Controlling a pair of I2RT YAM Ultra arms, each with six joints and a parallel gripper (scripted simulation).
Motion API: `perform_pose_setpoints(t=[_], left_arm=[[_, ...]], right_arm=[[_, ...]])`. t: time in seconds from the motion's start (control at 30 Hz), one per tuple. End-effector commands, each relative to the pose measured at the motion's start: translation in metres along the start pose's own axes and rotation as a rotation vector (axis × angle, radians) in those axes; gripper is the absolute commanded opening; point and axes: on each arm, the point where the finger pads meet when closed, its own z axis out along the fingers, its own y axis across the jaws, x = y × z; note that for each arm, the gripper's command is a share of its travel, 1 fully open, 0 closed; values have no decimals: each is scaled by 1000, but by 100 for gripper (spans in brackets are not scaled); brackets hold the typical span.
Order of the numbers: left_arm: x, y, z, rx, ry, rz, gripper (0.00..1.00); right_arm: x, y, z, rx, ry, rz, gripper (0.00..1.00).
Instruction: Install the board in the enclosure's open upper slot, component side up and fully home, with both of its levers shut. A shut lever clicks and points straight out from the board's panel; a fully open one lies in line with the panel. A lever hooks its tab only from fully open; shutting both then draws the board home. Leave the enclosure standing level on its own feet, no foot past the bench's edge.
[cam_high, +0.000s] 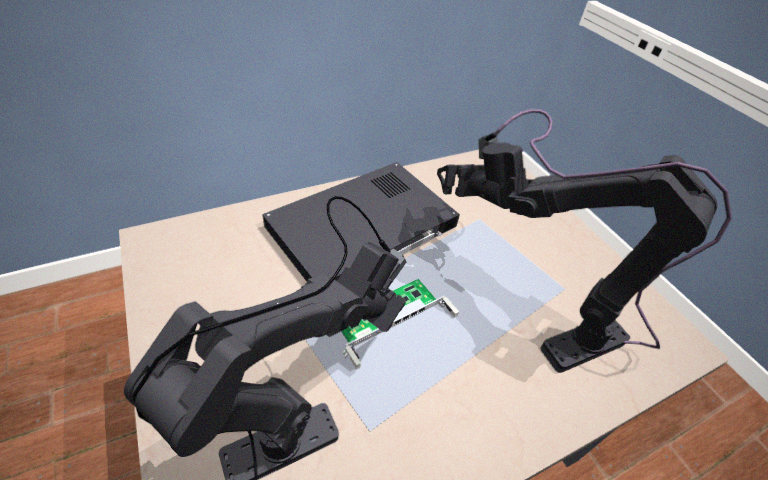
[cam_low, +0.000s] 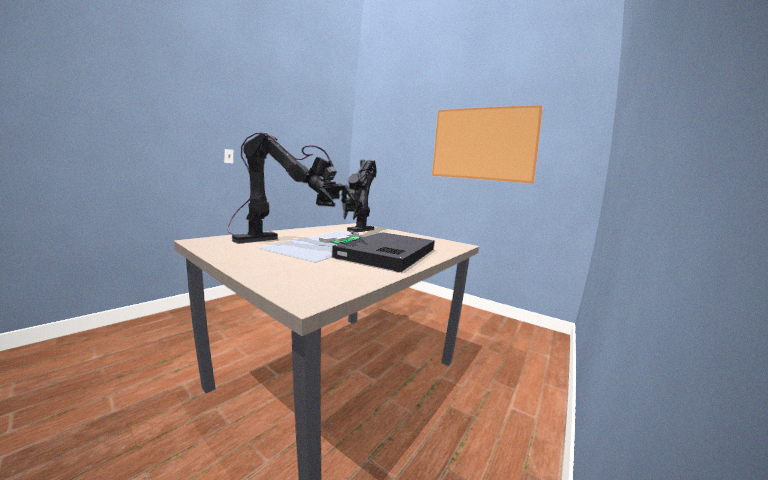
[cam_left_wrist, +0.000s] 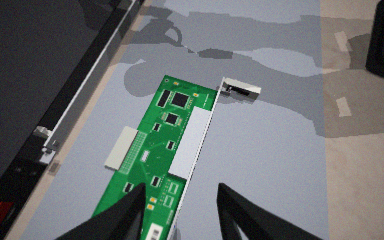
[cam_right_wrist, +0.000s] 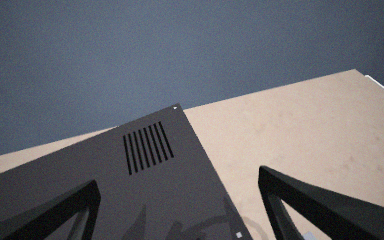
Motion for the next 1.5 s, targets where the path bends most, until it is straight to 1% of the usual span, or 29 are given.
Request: perform_pose_setpoints(t=[0.0,0.1,0.17,0.23,0.27,0.43,0.67,0.73,0.77,0.8,0.9,1.07,1.13,1.23,1.47], left_arm=[[5,-2,10,58,117,109,47],[8,-1,20,85,164,144,47],[8,-1,20,85,164,144,47],[11,-1,27,108,192,170,47],[12,0,30,118,206,180,47],[17,1,46,171,257,225,47],[21,0,62,242,290,254,47],[21,0,62,242,290,254,47],[21,0,64,248,293,255,47],[21,0,65,252,295,256,47],[21,1,69,252,296,253,47],[21,4,70,242,303,245,47],[21,4,70,242,303,245,47],[21,4,70,242,303,245,47],[21,4,70,242,303,245,47]], right_arm=[[11,18,-44,-134,131,-136,100],[14,25,-76,-218,153,-192,100],[14,25,-76,-218,153,-192,100],[21,28,-98,-281,177,-239,100],[29,28,-110,-311,195,-265,100],[44,31,-166,-473,219,-366,100],[86,21,-236,-693,258,-503,100],[86,21,-236,-693,258,-503,100],[88,20,-246,-727,251,-519,100],[99,16,-254,-757,263,-540,100],[115,10,-277,-841,258,-583,100],[138,0,-306,-960,237,-638,100],[140,-2,-314,-990,220,-648,100],[150,-5,-320,-1024,212,-662,100],[145,-4,-321,-1026,174,-651,100]])
